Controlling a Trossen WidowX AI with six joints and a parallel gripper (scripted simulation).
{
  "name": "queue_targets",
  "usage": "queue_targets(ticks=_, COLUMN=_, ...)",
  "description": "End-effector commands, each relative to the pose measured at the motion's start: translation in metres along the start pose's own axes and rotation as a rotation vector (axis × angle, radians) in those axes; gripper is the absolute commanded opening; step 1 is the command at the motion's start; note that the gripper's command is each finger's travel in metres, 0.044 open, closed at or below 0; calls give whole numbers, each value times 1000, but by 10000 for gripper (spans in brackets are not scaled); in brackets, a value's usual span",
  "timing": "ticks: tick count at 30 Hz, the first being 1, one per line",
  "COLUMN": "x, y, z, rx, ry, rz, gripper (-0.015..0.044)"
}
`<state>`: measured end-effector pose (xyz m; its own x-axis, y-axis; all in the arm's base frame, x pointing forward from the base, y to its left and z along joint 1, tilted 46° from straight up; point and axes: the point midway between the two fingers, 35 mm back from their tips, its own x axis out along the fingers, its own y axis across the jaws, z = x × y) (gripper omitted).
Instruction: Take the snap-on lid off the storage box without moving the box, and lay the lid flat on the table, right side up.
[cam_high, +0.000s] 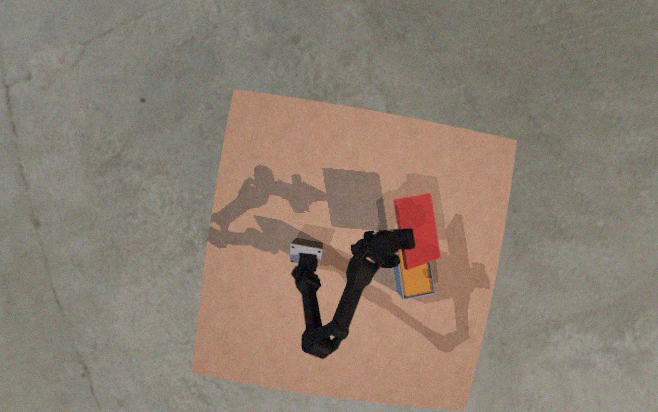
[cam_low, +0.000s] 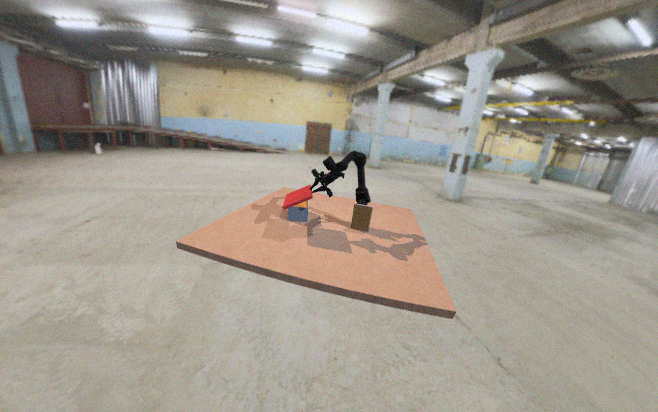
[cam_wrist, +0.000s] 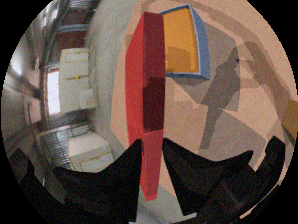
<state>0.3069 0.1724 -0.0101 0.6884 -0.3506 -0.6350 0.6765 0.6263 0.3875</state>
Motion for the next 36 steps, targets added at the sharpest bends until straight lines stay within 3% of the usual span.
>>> queue_targets(ticks=1, x=-2, y=4, z=-8, rx=10, ry=-2, rz=9, gripper=0)
queue_targets(ticks=36, x=-6, y=2, z=-78, rx=13, ry=1, rz=10, gripper=0)
